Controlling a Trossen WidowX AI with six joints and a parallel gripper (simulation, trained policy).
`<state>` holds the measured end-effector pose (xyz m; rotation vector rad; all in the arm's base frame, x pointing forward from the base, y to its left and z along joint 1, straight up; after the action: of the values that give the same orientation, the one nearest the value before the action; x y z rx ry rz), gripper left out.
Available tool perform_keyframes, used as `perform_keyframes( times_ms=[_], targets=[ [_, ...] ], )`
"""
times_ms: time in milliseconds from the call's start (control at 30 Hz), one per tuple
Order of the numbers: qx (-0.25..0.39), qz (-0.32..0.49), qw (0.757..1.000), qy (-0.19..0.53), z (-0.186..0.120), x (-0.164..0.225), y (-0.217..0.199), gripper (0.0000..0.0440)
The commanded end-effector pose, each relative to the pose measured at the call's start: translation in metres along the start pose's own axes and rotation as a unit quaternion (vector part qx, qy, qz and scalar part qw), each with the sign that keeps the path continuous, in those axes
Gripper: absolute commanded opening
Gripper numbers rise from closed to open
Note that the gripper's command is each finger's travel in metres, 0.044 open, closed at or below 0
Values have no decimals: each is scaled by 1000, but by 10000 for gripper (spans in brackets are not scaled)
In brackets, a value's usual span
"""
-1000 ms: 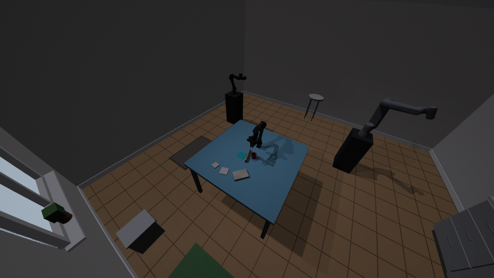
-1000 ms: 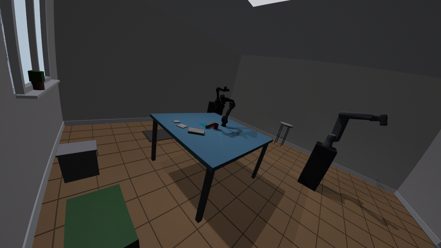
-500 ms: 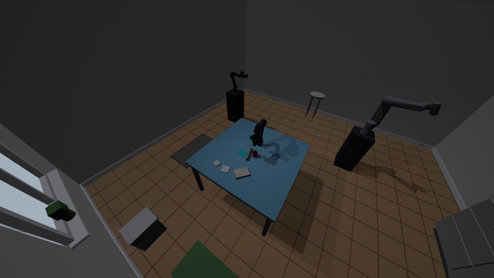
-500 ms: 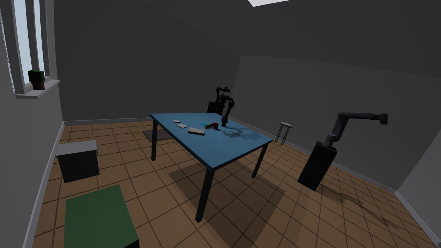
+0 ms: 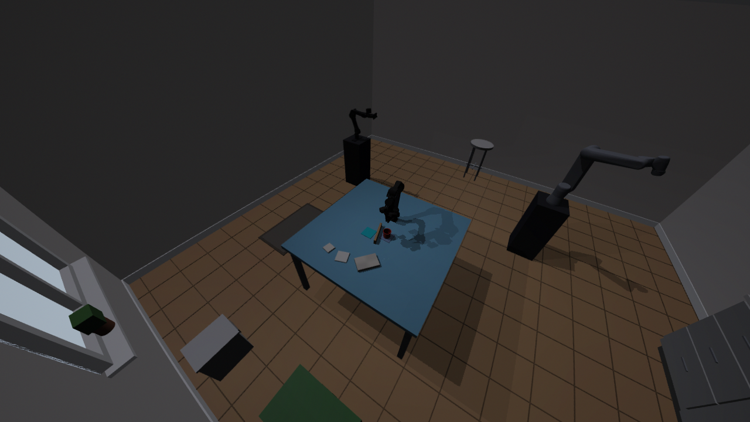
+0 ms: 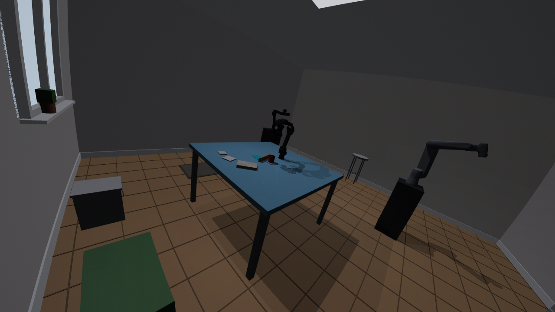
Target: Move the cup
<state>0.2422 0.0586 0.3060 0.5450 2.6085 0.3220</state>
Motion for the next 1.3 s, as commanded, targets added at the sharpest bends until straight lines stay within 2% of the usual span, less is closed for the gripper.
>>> perform_keyframes(
  times_ms=[0,800,1267],
  targets=[
    [20,15,999,27,4,2,-1,118],
    [154,57,975,152,41,14,-29,139],
    [211,76,955,193,70,26,-45,158]
  ],
)
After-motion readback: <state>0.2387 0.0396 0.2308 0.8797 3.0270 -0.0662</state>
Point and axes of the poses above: the point midway between the two fingers, 35 mm back from their tips, its own z axis out along the fingers, its own y axis across the jaws, x = y × z, the point moved 5 cm from there along -z, back along the fingers, and after that the axes turned 12 degrees about -z, right-handed, at the moved point
